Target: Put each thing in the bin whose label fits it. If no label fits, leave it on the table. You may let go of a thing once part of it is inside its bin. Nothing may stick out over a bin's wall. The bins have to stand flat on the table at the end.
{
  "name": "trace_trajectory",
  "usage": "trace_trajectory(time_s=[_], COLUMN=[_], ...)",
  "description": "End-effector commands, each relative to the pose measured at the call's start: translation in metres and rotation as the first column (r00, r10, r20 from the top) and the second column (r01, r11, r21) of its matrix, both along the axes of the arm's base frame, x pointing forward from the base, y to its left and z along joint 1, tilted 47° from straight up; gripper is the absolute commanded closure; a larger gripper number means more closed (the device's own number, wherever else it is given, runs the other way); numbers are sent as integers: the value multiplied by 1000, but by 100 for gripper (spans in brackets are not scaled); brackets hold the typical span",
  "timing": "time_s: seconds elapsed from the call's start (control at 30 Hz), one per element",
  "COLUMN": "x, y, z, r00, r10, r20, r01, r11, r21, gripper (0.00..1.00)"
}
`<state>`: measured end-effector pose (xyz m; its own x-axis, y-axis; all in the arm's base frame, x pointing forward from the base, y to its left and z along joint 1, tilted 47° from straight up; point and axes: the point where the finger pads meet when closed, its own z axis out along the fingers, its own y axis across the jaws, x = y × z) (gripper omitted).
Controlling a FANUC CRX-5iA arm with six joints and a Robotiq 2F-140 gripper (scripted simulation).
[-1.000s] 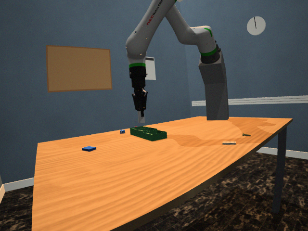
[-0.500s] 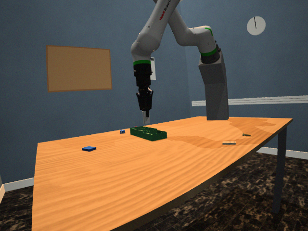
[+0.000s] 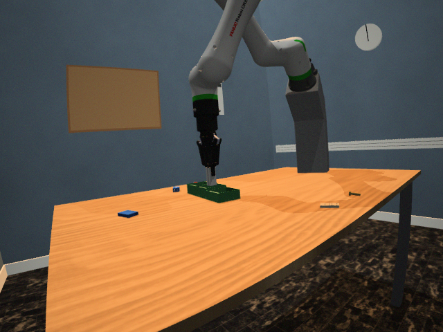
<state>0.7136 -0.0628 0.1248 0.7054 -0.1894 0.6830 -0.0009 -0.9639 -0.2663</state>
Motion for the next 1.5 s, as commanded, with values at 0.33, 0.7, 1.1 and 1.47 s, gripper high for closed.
trace_trajectory(time_s=[0.33, 0.7, 1.1, 1.47], x=[17, 17, 17, 17], y=[4, 4, 4, 4], z=[-16, -16, -16, -16], r00=[1000, 1000, 1000, 1000], r10=[0, 0, 0, 0], r20=[0, 0, 0, 0], r01=[0, 0, 0, 0], r11=[1000, 1000, 1000, 1000], r21=[0, 0, 0, 0], gripper=[85, 85, 85, 85])
